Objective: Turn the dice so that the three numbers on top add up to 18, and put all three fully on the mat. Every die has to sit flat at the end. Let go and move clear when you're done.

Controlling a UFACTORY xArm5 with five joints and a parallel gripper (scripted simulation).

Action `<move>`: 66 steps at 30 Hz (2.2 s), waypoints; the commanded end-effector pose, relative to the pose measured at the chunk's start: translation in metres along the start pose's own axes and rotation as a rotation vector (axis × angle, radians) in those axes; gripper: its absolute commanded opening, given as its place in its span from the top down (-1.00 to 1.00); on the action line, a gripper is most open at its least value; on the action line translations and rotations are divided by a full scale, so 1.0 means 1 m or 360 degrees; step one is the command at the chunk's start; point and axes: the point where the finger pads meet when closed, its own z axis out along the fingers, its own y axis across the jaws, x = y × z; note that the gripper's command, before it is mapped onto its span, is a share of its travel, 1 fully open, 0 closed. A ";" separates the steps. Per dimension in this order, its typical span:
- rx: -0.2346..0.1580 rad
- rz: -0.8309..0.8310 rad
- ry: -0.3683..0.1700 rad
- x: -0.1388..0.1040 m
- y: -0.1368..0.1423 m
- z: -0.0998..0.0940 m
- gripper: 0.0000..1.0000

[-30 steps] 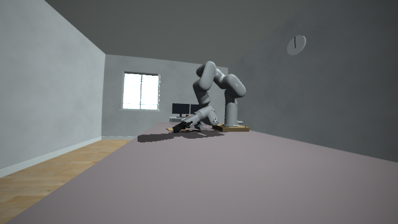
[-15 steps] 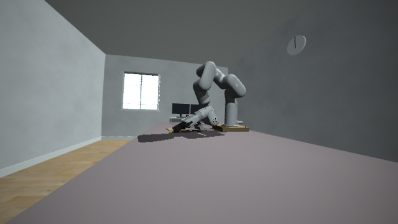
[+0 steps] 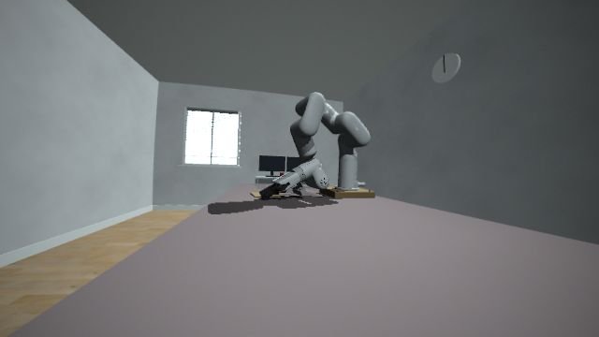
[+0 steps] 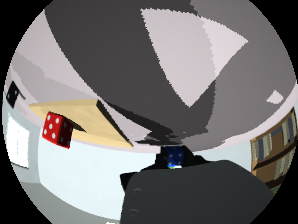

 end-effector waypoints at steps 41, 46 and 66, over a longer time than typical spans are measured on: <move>0.0000 0.0000 -0.0003 -0.001 0.000 0.000 0.17; 0.0000 0.0000 -0.0003 -0.001 0.000 0.000 0.17; 0.0000 0.0000 -0.0003 -0.001 0.000 -0.003 0.17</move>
